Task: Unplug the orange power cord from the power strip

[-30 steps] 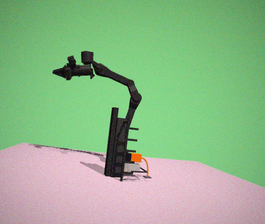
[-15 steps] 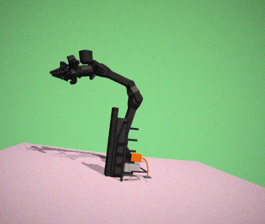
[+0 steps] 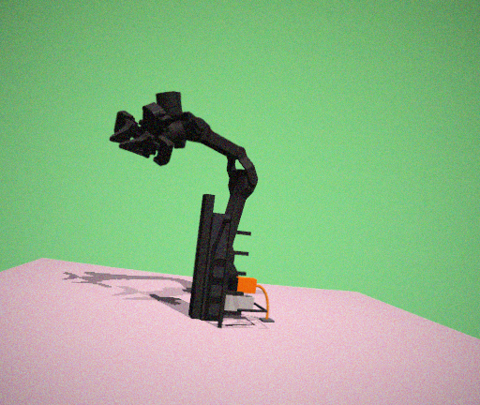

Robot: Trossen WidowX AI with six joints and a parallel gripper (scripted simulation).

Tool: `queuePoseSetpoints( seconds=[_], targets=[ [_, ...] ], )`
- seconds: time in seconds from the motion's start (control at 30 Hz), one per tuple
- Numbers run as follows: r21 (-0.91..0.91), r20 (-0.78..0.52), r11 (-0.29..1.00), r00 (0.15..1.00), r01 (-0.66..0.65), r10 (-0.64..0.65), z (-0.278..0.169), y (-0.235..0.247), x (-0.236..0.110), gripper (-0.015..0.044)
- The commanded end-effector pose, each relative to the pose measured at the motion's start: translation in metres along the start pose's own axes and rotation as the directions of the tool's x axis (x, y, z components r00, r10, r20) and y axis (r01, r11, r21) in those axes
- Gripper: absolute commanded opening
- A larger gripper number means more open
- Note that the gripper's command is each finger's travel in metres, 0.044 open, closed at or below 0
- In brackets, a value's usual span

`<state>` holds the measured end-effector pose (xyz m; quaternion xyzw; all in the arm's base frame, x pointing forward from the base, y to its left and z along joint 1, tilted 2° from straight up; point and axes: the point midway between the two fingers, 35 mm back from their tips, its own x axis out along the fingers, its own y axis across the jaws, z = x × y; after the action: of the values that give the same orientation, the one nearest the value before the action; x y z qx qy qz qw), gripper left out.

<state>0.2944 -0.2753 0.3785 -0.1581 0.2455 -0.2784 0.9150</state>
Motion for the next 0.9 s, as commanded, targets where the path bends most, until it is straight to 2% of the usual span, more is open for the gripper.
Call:
queuePoseSetpoints(
  seconds=[0.0,0.43,0.6,0.87],
  targets=[
    [-0.059,0.018,0.994,0.996,-0.087,0.088,0.011,0.039,0.002,0.0160],
    [-0.270,0.040,0.893,0.923,-0.360,0.384,0.032,0.167,-0.012,0.0160],
    [-0.342,0.026,0.837,0.886,-0.427,0.463,0.032,0.203,-0.022,0.0160],
    [-0.521,-0.053,0.649,0.780,-0.554,0.623,0.020,0.278,-0.053,0.0160]
  ],
)
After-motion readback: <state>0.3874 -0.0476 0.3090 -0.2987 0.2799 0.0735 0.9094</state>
